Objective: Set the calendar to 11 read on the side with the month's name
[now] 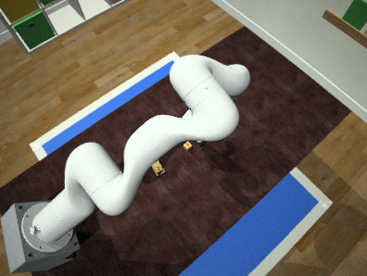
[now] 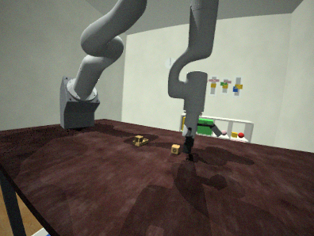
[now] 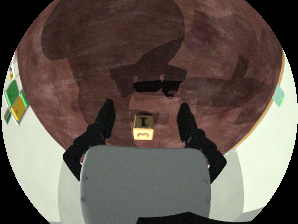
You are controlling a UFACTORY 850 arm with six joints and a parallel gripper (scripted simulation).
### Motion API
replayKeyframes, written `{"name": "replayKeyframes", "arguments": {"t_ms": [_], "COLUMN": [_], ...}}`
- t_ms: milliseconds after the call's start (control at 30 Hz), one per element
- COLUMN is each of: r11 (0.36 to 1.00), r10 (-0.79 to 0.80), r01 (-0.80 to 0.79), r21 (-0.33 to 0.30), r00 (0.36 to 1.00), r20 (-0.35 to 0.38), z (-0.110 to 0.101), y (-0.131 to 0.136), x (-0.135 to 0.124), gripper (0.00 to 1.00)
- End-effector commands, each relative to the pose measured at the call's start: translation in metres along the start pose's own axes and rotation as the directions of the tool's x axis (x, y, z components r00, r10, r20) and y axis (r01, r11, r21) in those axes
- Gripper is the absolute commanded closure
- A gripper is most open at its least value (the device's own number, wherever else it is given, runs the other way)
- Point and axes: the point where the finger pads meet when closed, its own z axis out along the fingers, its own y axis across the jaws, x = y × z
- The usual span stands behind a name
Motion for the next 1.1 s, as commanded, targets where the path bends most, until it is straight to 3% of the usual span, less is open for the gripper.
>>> {"name": "replayKeyframes", "arguments": {"t_ms": [0,567,1067], "r11": [1.0,1.0,1.0], "r10": [0.0,0.0,0.0], "r01": [0.0,0.0,0.0], "r21": [0.0,0.0,0.0], "r00": [1.0,1.0,1.0], "r20": [-0.001,-0.001,-0.001], "z": [0.0,-0.001,-0.03], "y": [0.0,0.0,0.0], "x": [0.001,0.001,0.001], "gripper": [0.0,0.0,0.0]}}
